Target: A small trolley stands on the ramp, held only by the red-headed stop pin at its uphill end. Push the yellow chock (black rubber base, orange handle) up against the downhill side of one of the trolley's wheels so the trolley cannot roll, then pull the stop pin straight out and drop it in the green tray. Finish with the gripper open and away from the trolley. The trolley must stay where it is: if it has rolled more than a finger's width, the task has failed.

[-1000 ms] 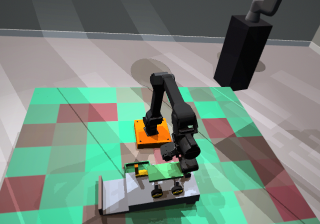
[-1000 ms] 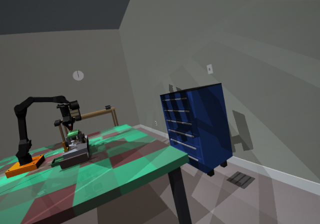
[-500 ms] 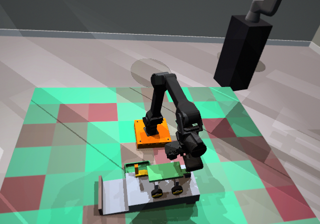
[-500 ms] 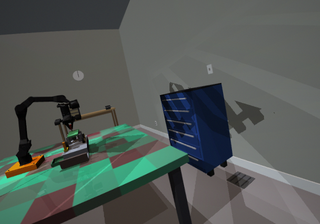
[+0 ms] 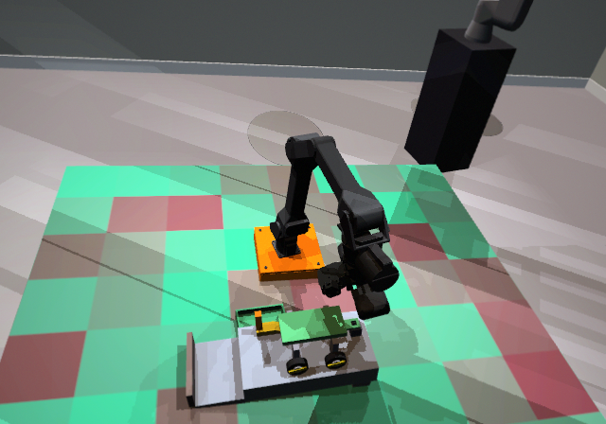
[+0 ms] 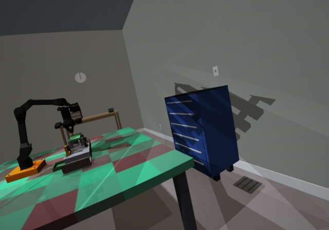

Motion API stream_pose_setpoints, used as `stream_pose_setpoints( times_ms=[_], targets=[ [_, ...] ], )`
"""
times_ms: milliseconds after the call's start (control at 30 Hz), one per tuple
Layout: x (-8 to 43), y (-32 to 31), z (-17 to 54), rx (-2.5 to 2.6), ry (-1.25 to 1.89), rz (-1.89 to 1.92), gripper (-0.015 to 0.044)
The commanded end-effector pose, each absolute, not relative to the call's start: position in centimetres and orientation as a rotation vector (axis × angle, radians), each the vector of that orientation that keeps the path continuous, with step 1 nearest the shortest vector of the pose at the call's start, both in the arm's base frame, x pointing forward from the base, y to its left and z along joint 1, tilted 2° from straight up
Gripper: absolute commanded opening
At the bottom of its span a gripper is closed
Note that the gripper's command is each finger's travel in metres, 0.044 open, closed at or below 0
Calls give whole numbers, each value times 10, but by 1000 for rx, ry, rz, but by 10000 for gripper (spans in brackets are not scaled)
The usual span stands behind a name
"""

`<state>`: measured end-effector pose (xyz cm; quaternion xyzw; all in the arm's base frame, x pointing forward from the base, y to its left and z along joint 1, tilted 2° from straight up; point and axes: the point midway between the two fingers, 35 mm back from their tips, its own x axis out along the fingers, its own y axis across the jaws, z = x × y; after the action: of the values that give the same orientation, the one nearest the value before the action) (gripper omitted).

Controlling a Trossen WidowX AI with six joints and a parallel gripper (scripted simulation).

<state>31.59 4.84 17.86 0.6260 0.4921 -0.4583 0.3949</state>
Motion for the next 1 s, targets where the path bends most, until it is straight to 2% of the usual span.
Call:
stream_pose_setpoints(
  times_ms=[0,533,967],
  targets=[
    [304,52,179,1590,1240,-1153,0],
    [250,65,176,1589,1244,-1157,0],
    [245,38,170,1587,1242,-1159,0]
  ],
)
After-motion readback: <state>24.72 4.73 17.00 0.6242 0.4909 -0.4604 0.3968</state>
